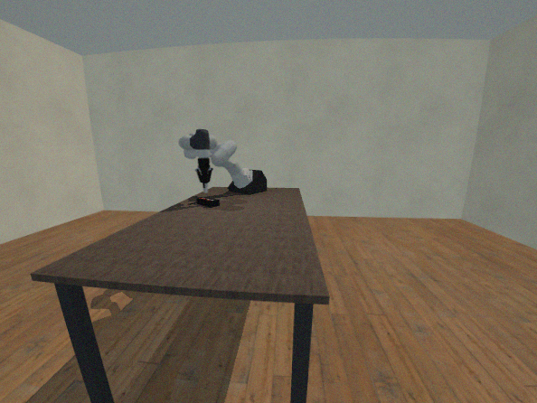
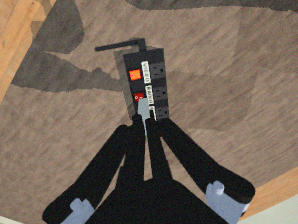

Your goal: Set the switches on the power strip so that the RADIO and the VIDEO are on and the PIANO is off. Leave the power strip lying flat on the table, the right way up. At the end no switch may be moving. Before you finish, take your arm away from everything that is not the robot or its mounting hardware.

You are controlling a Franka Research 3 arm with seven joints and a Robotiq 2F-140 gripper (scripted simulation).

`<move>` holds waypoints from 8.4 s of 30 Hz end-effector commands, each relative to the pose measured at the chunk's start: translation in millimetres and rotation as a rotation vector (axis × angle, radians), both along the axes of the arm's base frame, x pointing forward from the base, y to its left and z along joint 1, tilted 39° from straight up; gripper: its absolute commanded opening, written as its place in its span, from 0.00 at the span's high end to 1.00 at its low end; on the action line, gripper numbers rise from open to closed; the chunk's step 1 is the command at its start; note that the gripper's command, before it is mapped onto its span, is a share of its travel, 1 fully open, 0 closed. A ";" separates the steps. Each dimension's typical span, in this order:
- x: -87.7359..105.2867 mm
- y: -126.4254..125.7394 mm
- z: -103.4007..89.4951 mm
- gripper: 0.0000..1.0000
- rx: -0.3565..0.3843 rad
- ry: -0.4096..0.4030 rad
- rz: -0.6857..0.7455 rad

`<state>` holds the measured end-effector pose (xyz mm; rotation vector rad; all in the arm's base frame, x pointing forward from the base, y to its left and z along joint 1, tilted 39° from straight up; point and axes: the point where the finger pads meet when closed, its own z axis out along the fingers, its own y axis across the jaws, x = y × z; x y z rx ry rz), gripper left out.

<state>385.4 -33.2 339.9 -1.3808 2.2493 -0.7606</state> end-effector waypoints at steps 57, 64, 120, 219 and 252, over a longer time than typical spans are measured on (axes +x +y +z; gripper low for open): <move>21.7 -9.8 -25.7 1.00 -0.007 -0.004 0.011; 21.7 -9.8 -25.7 1.00 -0.007 -0.004 0.011; 22.5 -8.3 -25.5 1.00 -0.007 -0.004 0.011; 22.7 -10.1 -24.8 1.00 -0.007 -0.004 0.011; 25.3 -11.2 -28.1 1.00 -0.007 -0.004 0.011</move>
